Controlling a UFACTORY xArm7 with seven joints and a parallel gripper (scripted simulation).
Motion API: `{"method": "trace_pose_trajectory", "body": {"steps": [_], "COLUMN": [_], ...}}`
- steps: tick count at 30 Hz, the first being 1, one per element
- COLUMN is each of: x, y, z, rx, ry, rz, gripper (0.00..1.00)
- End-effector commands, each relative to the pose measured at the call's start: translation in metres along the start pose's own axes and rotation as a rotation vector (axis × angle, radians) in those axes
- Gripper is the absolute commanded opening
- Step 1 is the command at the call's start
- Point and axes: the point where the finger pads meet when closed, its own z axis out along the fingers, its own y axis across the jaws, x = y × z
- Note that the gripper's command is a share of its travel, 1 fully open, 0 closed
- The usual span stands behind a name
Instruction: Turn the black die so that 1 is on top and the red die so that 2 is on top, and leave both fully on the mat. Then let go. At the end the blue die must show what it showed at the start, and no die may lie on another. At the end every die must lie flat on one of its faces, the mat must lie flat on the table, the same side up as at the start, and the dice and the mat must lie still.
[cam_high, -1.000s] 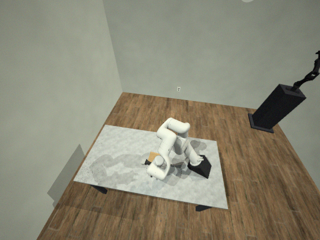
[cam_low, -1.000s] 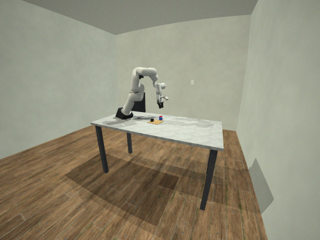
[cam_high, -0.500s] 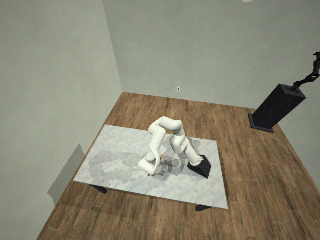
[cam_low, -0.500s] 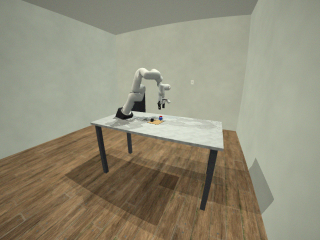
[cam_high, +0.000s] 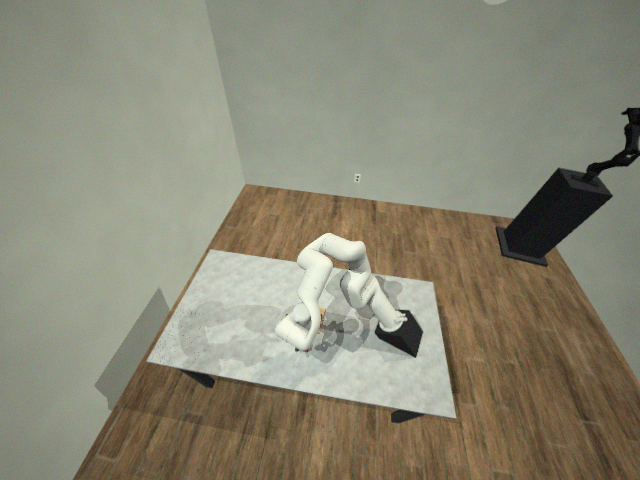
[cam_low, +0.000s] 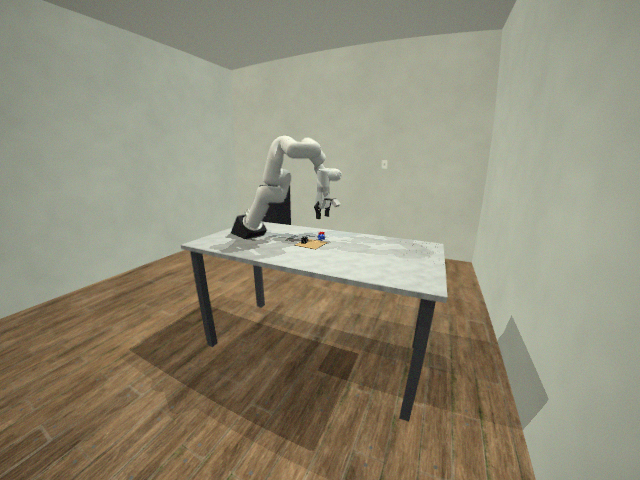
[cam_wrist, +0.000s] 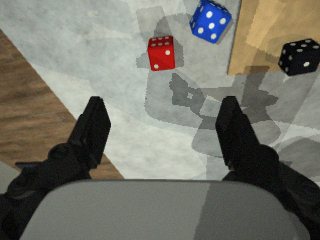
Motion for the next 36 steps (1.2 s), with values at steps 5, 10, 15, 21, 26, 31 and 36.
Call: {"method": "trace_pose_trajectory", "body": {"steps": [5, 10, 15, 21, 26, 31, 36], "x": [-0.003, -0.006, -0.009, -0.011, -0.014, -0.016, -0.018], "y": [0.005, 0.01, 0.014, 0.016, 0.02, 0.022, 0.024], "z": [0.001, 0.002, 0.003, 0.003, 0.005, 0.005, 0.006], "rx": [-0.019, -0.034, -0.05, -0.059, -0.077, -0.087, -0.098], "ry": [-0.007, -0.012, -0.014, -0.014, -0.013, -0.01, -0.006], "rz": [0.212, 0.37, 0.536, 0.641, 0.845, 0.975, 1.122], "gripper": [1.0, 1.0, 1.0, 1.0, 1.0, 1.0, 1.0]}}
